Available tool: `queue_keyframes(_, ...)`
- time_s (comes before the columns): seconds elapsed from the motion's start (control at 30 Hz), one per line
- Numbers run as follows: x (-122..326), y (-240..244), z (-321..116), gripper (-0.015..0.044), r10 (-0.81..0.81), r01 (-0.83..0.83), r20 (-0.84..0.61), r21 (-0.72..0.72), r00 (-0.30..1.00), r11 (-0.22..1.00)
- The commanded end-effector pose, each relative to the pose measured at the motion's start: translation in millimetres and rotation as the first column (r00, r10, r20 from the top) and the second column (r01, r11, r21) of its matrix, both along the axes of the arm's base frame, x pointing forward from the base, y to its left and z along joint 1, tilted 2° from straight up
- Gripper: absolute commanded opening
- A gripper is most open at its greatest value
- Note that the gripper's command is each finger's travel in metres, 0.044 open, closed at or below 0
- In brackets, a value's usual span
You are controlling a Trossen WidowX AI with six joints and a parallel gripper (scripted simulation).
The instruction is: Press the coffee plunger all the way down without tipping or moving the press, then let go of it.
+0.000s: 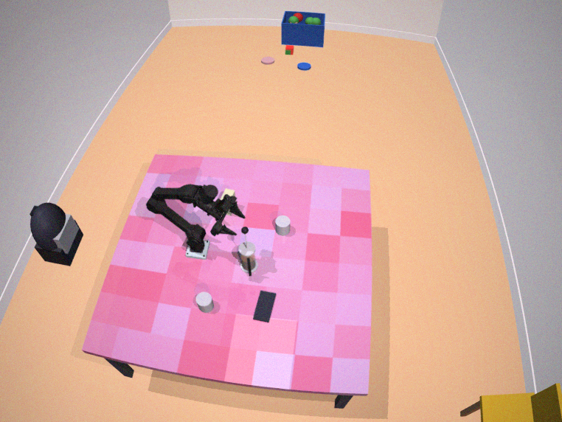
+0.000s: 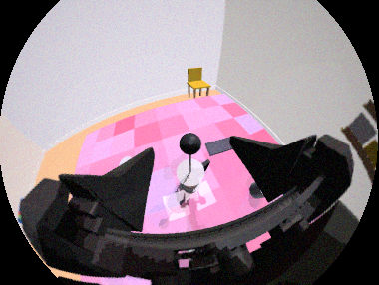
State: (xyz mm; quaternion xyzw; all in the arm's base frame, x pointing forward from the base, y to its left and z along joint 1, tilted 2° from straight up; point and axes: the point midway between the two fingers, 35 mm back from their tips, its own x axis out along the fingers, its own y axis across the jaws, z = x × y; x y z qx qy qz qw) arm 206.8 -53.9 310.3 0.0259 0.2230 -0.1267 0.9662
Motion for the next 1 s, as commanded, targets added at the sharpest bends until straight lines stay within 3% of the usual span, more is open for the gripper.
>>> queue_keyframes(0.0,8.1,-1.5,-8.1,0.0440,0.003,-0.003,-0.012,0.007,1.000,1.000)
queue_keyframes(0.47,22.8,-5.2,-16.7,0.0440,0.004,-0.003,-0.011,0.006,1.000,1.000)
queue_keyframes(0.87,22.8,-5.2,-16.7,0.0128,0.004,-0.003,-0.011,0.006,1.000,1.000)
queue_keyframes(0.97,22.8,-5.2,-16.7,0.0128,0.004,-0.003,-0.011,0.006,1.000,1.000)
